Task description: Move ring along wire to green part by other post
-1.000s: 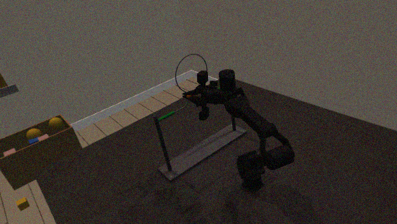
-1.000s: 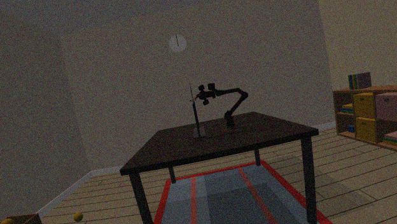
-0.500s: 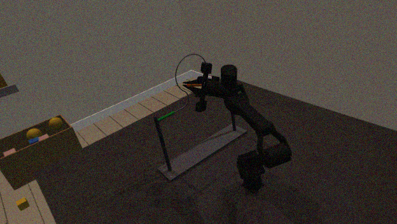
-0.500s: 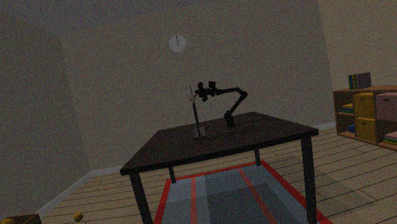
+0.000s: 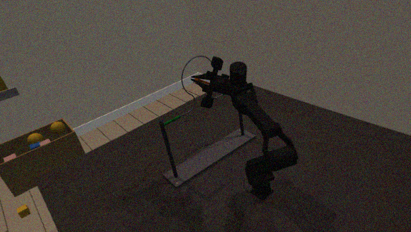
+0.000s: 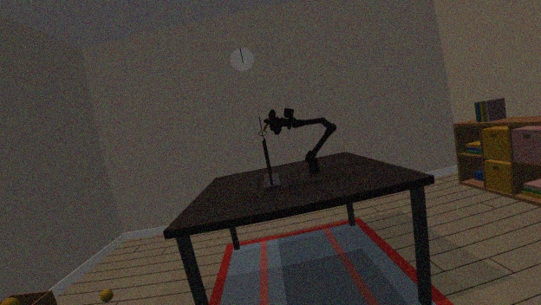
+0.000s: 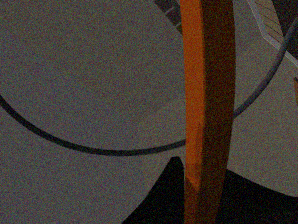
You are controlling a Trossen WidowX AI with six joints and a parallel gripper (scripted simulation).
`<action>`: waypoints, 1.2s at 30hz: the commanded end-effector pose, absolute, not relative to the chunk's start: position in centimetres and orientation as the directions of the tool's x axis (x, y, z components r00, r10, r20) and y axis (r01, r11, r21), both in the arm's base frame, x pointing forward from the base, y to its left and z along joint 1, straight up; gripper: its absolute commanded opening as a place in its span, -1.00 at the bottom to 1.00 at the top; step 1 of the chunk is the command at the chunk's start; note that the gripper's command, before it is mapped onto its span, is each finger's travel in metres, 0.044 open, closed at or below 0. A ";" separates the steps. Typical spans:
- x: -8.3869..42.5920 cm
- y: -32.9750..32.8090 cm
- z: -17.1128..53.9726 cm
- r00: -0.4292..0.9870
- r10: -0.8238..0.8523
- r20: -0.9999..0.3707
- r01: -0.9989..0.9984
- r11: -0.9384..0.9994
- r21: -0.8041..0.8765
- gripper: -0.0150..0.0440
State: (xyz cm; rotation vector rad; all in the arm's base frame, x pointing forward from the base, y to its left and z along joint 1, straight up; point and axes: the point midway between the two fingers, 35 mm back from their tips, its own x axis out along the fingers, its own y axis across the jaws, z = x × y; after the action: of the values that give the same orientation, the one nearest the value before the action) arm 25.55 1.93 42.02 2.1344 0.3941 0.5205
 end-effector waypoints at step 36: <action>25.5 1.9 42.2 0.862 0.504 0.062 0.091 -0.274 0.957 -1.00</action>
State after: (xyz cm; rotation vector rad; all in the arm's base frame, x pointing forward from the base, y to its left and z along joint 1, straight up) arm 25.59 1.72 41.92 1.8618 0.4443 0.4236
